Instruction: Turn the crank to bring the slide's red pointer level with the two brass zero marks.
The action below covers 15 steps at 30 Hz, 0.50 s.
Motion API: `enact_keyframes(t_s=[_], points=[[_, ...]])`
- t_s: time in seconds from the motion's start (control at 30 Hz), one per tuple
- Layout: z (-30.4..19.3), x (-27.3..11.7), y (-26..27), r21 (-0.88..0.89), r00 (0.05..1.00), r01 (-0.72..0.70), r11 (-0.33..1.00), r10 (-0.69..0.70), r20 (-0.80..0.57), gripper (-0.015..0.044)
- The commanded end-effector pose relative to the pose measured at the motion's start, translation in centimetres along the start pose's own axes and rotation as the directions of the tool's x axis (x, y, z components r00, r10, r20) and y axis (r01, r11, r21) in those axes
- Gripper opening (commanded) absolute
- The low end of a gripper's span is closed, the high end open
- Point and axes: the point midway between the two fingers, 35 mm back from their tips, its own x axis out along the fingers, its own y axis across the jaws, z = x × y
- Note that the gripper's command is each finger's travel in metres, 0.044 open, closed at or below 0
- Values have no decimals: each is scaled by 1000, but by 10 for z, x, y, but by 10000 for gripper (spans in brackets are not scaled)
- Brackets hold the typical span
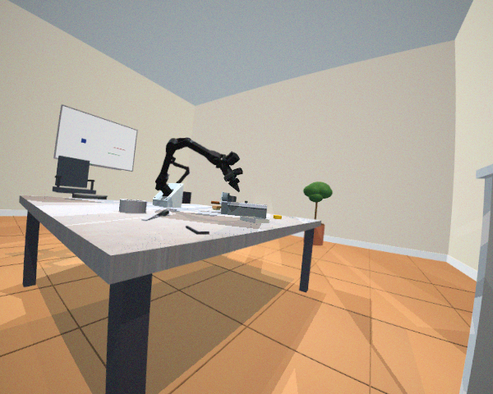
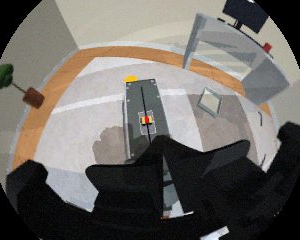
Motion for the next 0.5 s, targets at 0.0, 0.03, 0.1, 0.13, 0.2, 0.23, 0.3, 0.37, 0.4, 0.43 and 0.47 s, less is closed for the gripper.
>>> enact_keyframes(t_s=[0.0,0.03,0.1,0.13,0.2,0.23,0.3,0.37,0.4,0.43,0.47], points=[[0,0,0,0,1000,0,1000,0,0,0],[0,0,0,0,1000,0,1000,0,0,0],[0,0,0,0,1000,0,1000,0,0,0],[0,0,0,0,1000,0,1000,0,0,0],[0,0,0,0,1000,0,1000,0,0,53],[0,0,0,0,1000,0,1000,0,0,79],[0,0,0,0,1000,0,1000,0,0,131],[0,0,0,0,1000,0,1000,0,0,184],[0,0,0,0,1000,0,1000,0,0,210],[0,0,0,0,1000,0,1000,0,0,236],[0,0,0,0,1000,0,1000,0,0,262]])
